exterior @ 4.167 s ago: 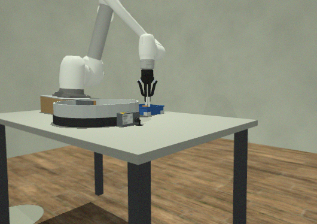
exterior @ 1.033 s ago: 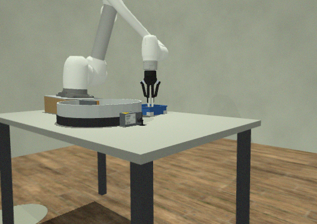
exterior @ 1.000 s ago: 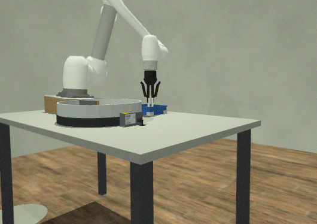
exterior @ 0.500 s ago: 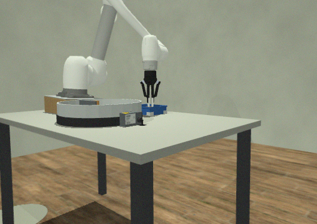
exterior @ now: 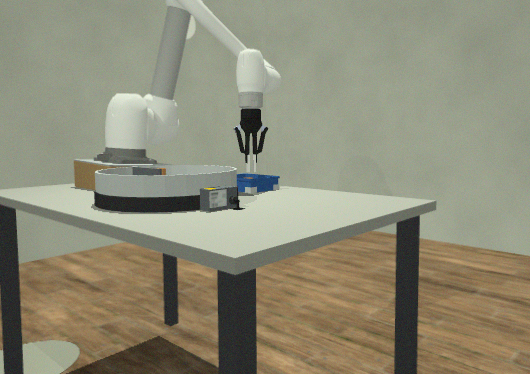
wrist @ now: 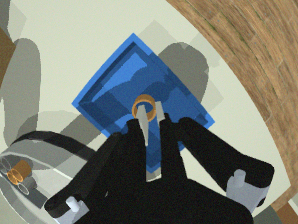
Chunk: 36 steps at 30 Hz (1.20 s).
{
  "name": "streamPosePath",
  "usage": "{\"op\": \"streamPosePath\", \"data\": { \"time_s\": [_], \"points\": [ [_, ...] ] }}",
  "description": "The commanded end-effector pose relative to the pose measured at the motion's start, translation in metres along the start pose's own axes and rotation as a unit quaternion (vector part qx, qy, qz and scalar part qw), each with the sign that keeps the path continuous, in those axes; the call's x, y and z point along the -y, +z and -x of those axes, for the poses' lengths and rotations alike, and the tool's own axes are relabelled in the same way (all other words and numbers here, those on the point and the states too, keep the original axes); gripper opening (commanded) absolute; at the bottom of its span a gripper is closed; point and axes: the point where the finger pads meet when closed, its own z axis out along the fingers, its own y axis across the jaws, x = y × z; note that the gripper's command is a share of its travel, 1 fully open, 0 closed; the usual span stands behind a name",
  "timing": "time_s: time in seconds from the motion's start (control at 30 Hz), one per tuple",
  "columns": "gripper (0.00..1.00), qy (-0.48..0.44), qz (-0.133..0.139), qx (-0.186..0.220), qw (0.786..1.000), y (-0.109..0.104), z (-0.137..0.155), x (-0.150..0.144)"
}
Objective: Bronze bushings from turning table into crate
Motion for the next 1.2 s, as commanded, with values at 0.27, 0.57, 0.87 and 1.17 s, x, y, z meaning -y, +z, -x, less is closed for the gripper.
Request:
{"op": "streamPosePath", "data": {
  "time_s": [0.27,0.57,0.87,1.17],
  "points": [
    [0.10,0.003,0.000,0.000,1.000,-0.048,0.001,-0.001],
    [0.10,0.003,0.000,0.000,1.000,-0.059,0.001,-0.001],
    [0.10,0.003,0.000,0.000,1.000,-0.059,0.001,-0.001],
    [0.10,0.003,0.000,0.000,1.000,-0.059,0.001,-0.001]
  ]
}}
